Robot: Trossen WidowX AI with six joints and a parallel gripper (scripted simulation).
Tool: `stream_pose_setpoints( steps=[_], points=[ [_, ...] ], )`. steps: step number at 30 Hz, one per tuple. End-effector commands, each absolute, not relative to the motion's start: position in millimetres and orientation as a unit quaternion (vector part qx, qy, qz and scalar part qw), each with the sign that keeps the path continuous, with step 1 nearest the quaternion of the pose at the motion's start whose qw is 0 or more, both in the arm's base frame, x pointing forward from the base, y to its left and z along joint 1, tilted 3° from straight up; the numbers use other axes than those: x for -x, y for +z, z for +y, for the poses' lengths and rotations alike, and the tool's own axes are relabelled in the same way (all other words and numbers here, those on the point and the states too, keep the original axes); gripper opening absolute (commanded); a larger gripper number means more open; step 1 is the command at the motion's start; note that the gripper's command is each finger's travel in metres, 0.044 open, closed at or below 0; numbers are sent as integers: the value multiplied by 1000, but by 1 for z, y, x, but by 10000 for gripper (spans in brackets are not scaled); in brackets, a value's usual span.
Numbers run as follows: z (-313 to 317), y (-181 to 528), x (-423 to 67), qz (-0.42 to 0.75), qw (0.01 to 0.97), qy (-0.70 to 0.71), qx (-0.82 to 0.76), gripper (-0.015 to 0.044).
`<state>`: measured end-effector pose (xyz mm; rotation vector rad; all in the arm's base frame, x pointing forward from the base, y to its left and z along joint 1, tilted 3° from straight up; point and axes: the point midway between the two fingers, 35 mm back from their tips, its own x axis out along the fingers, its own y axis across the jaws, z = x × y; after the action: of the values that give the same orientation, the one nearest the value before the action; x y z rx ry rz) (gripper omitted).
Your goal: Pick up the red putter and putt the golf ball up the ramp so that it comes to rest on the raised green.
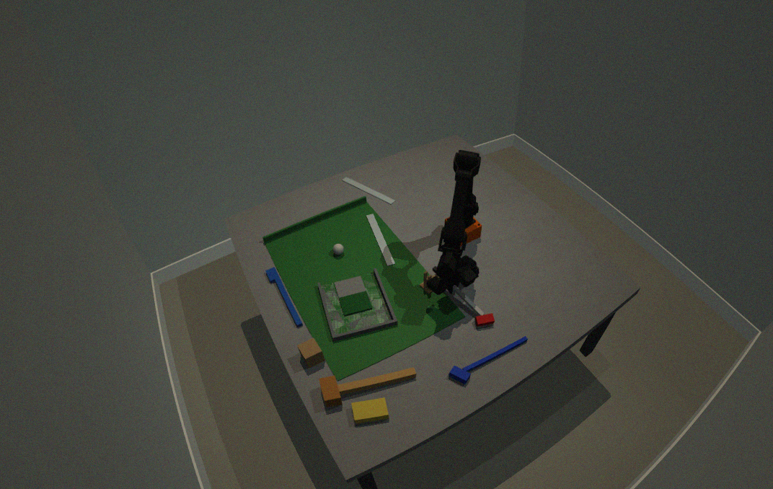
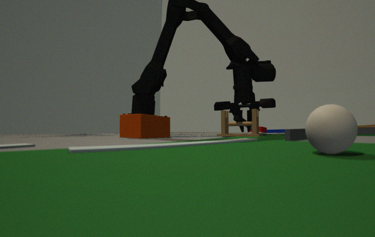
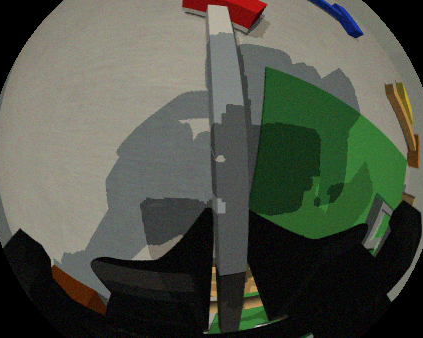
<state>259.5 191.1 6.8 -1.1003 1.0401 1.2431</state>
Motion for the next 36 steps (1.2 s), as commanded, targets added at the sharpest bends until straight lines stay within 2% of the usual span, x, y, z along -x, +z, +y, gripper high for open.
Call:
stream_pose_setpoints(
  steps=[1, 5, 20, 24, 36],
  points=[
    [191, 7, -260, 440, 558, 526, 467, 39],
    [191, 8, -260, 440, 558, 526, 467, 0],
    [187, 102, -255, 441, 557, 527, 466, 0],
    [185, 97, -255, 445, 558, 525, 464, 0],
    [149, 108, -289, 542, 643, 446, 308, 0]
  ],
)
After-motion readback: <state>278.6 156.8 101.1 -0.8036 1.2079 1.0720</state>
